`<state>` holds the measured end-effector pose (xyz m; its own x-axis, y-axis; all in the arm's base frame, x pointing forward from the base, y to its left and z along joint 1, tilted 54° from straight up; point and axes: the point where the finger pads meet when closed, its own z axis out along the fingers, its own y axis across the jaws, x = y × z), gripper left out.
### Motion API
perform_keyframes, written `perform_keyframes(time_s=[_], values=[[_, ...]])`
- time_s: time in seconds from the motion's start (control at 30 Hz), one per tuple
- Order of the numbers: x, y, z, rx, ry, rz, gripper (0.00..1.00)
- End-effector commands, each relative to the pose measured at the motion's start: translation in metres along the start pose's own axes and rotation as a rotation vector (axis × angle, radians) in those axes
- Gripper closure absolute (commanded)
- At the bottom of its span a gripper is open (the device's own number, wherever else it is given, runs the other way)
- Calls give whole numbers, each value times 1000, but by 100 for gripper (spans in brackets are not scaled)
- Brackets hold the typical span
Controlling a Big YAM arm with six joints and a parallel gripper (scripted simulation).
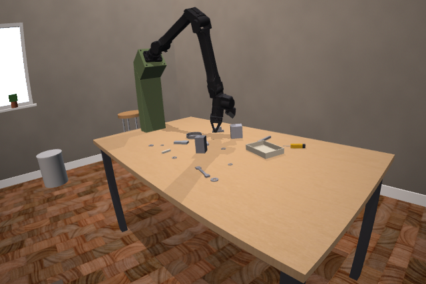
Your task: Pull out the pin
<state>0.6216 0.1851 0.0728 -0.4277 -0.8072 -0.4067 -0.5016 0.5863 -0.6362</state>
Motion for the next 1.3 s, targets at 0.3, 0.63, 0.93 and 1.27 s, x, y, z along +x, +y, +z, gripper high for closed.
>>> perform_keyframes(time_s=[0.3,0.63,0.93,1.27], values=[[6,-4,-9,6,-6,15,100],[6,-6,-8,9,-7,18,100],[7,-10,-8,13,-9,22,100],[6,-11,0,15,-10,22,100]])
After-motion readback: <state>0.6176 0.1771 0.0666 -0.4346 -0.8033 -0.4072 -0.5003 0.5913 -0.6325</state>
